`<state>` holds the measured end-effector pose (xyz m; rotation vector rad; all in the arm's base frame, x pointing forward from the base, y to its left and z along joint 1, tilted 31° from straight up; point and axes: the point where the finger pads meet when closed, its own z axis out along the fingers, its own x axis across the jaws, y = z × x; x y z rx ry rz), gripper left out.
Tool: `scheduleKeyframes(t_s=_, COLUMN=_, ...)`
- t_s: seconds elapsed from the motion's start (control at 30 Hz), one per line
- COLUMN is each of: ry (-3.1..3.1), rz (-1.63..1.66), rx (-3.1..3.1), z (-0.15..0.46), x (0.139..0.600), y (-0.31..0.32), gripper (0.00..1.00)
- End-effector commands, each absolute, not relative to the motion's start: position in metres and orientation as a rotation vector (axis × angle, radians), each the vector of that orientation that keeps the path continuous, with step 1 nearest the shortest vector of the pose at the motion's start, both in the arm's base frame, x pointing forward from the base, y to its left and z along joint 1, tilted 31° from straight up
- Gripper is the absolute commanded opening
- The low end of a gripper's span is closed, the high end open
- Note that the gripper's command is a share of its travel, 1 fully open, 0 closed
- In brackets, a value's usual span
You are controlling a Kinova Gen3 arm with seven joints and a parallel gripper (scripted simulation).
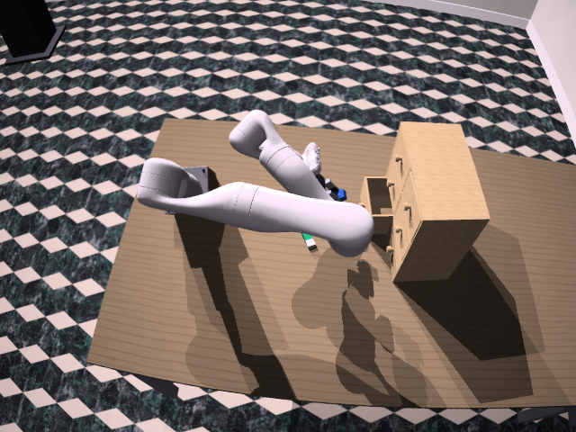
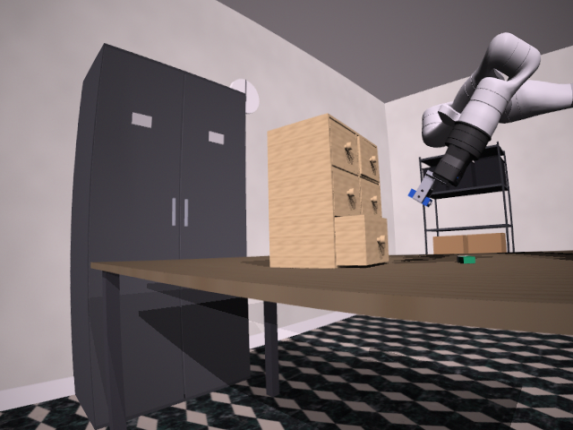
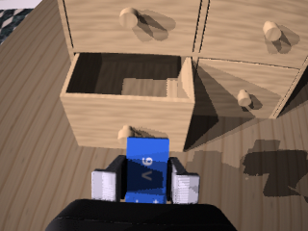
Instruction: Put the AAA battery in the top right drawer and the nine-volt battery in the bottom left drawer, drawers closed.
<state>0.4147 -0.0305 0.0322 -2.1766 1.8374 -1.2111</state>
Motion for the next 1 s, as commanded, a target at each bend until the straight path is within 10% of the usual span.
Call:
scheduleKeyframes(t_s=0.0, ry=1.851, rz=-1.218, rx=-2.162, z=0.035, x=0.421, y=-0.034, gripper=0.51)
scheduleKeyframes(t_s=0.97, ry=1.851, rz=-1.218, rx=-2.162, z=0.036, x=0.514, y=-0.037, gripper=0.51)
